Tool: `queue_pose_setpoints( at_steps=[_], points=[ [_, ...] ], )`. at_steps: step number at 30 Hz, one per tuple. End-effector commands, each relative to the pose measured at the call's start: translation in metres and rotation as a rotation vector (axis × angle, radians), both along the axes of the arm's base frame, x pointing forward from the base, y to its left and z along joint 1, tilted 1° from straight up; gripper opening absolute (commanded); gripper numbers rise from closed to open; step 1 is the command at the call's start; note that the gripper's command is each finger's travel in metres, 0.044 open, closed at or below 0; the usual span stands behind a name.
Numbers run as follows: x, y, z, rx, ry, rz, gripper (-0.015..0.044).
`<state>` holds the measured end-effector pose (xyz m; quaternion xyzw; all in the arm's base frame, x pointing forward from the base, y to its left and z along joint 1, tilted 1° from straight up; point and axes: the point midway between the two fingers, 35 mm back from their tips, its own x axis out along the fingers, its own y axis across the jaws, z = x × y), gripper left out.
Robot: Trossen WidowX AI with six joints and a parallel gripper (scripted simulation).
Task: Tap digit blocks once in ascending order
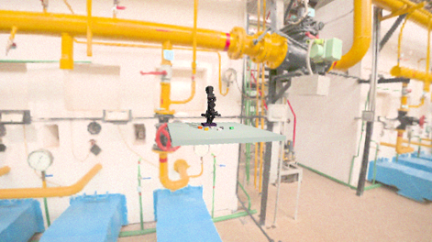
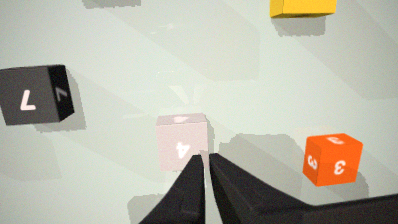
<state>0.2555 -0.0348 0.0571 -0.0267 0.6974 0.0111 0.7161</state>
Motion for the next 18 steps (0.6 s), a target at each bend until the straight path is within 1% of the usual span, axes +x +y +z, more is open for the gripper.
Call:
queue_pose_setpoints(
  at_steps=[1,18],
  points=[
    [-0.003,0.001,-0.010,0.003,0.012,-0.003,0.0020],
    [-0.003,0.000,-0.033,0.003,0.012,-0.003,0.0020]
  ],
)
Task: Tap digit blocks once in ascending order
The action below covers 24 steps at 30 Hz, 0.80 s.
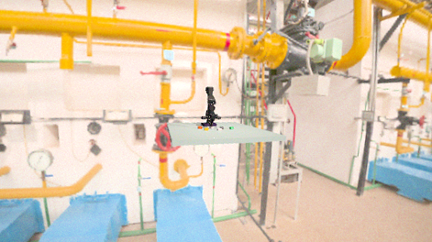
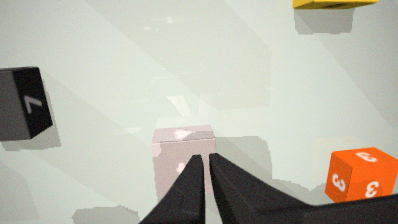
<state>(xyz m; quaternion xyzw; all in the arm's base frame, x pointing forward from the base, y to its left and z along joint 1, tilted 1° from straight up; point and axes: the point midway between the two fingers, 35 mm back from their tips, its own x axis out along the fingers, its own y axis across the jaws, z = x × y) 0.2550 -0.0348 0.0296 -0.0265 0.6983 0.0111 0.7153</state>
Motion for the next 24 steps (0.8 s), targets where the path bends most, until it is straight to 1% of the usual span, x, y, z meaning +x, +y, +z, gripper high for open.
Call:
queue_pose_setpoints(
  at_steps=[1,5,8,9,14,16,20,21,24],
  points=[
    [-0.002,0.000,-0.005,0.002,0.009,-0.003,0.0020],
    [-0.002,0.000,-0.005,0.002,0.009,-0.003,0.0020],
    [-0.002,0.001,0.022,0.002,0.008,-0.002,0.0020],
    [-0.003,0.001,0.025,0.002,0.009,-0.003,0.0020],
    [-0.002,0.001,0.027,0.002,0.009,-0.003,0.0020],
    [0.000,0.001,0.044,0.002,0.009,-0.003,0.0020],
    [-0.002,0.002,0.097,0.003,0.009,-0.003,0.0020],
    [-0.003,0.002,0.104,0.003,0.009,-0.003,0.0020],
    [-0.004,0.002,0.106,0.003,0.009,-0.003,0.0020]
  ],
)
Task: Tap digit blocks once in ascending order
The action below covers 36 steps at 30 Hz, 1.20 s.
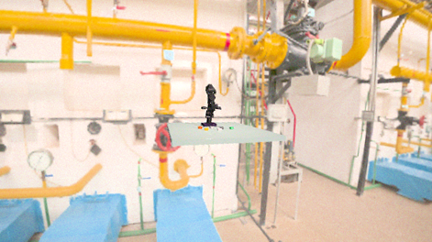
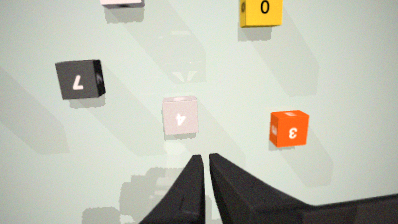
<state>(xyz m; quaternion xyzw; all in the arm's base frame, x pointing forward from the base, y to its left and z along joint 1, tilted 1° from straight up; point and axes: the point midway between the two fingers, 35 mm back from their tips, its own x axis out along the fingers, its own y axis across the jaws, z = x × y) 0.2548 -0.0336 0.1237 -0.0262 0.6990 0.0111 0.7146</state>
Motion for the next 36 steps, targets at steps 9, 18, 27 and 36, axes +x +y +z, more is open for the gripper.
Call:
queue_pose_setpoints(
  at_steps=[9,18,27,36],
  points=[
    [0.034,0.076,0.016,0.011,0.003,-0.002,0.0020],
    [0.043,0.204,0.012,0.022,0.004,-0.002,0.0020],
    [0.046,0.205,-0.036,0.022,0.003,-0.002,0.0020],
    [0.044,0.204,-0.070,0.022,0.004,-0.002,0.0020]
  ],
)
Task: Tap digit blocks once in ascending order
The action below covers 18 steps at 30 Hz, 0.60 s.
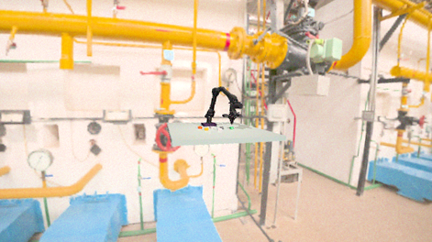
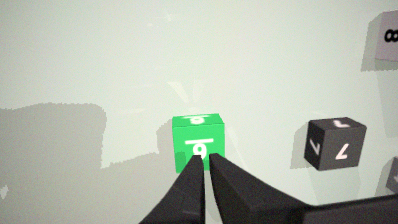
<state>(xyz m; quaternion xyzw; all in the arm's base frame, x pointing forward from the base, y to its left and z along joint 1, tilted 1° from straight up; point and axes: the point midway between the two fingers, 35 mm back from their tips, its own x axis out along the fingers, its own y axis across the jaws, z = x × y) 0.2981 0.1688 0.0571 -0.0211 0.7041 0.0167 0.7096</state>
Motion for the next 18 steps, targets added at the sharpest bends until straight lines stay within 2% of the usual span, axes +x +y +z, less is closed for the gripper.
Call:
queue_pose_setpoints(
  at_steps=[1,18],
  points=[
    [0.001,0.001,-0.004,0.008,-0.011,-0.003,0.0020],
    [0.002,0.001,-0.031,0.007,-0.011,-0.003,0.0020]
  ],
)
